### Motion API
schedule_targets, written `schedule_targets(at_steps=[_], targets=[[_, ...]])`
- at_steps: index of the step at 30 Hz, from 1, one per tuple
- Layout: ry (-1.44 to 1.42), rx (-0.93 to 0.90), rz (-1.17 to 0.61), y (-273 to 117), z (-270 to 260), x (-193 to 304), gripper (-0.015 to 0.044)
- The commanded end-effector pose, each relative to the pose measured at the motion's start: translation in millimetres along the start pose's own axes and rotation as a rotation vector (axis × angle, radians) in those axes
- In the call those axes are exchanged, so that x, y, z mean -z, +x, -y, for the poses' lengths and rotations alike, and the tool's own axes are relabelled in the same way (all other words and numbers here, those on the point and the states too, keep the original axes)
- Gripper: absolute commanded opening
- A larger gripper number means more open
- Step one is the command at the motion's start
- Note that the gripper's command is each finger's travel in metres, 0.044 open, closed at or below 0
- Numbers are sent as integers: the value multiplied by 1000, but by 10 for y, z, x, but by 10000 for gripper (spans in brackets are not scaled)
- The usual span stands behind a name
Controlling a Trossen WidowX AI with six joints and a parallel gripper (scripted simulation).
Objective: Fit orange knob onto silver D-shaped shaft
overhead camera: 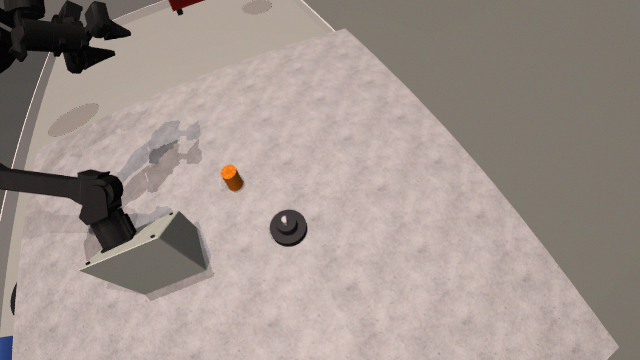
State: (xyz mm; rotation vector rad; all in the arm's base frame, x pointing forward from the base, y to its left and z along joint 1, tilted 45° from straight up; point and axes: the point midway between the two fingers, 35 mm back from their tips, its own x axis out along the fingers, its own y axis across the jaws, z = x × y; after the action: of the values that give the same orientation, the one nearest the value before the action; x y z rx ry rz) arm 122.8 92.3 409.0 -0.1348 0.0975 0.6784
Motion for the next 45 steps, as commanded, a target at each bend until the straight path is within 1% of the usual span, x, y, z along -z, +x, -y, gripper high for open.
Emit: schedule_targets(at_steps=[1, 2, 5, 12, 15, 19, 23, 27, 29, 38, 42, 45], targets=[[0, 0, 0, 0, 0, 0, 426], [8, 3, -6, 17, 21, 13, 440], [123, 41, -96, 252, 301, 221, 440], [609, 77, -312, 700, 754, 834, 440], [935, 125, -445, 893, 958, 1278, 440], [1368, 223, -615, 1044, 1127, 1894, 440], [1800, 363, -783, 1089, 1172, 2503, 440], [2201, 541, -943, 1050, 1105, 3033, 440], [2266, 575, -970, 1037, 1084, 3115, 440], [2266, 575, -969, 1086, 1087, 3064, 440], [2267, 573, -969, 1293, 927, 3252, 440], [2267, 573, -969, 1310, 912, 3267, 440]])
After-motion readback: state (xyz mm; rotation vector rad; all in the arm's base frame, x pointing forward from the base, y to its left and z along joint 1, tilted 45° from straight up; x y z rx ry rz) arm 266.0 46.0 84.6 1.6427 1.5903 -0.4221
